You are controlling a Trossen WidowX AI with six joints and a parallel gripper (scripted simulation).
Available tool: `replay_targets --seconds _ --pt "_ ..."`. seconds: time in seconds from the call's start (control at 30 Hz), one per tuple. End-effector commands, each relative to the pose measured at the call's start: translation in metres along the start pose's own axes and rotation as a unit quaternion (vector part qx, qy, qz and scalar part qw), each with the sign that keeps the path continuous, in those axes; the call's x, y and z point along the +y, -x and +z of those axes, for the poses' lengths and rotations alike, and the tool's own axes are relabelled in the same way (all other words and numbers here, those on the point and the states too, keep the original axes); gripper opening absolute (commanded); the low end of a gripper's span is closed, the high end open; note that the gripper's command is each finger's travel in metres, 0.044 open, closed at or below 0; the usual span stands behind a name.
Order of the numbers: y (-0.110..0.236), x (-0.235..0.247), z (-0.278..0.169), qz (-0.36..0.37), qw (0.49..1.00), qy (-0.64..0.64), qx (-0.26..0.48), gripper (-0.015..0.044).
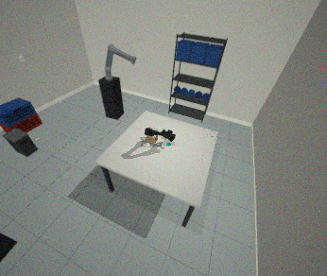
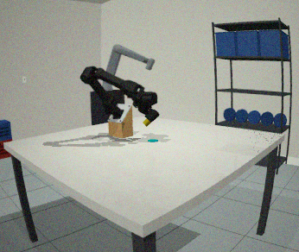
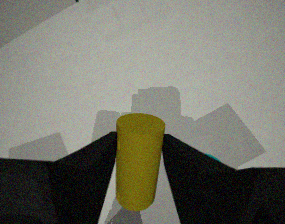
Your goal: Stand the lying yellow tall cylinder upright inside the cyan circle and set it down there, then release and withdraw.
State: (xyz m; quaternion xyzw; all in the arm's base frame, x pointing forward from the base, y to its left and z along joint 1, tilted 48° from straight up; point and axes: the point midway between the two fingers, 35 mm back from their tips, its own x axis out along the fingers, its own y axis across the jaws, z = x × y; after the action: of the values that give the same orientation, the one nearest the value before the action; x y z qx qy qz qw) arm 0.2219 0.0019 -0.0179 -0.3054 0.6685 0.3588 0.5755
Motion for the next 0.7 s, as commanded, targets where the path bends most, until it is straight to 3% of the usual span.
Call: replay_targets --seconds 0.0,0.67 --pt "0.0020 -0.0001 0.0008 -0.002 1.000 0.005 -0.022 0.0105" --pt "0.0046 -0.0011 0.0013 -0.005 0.995 0.023 -0.094 0.0105"
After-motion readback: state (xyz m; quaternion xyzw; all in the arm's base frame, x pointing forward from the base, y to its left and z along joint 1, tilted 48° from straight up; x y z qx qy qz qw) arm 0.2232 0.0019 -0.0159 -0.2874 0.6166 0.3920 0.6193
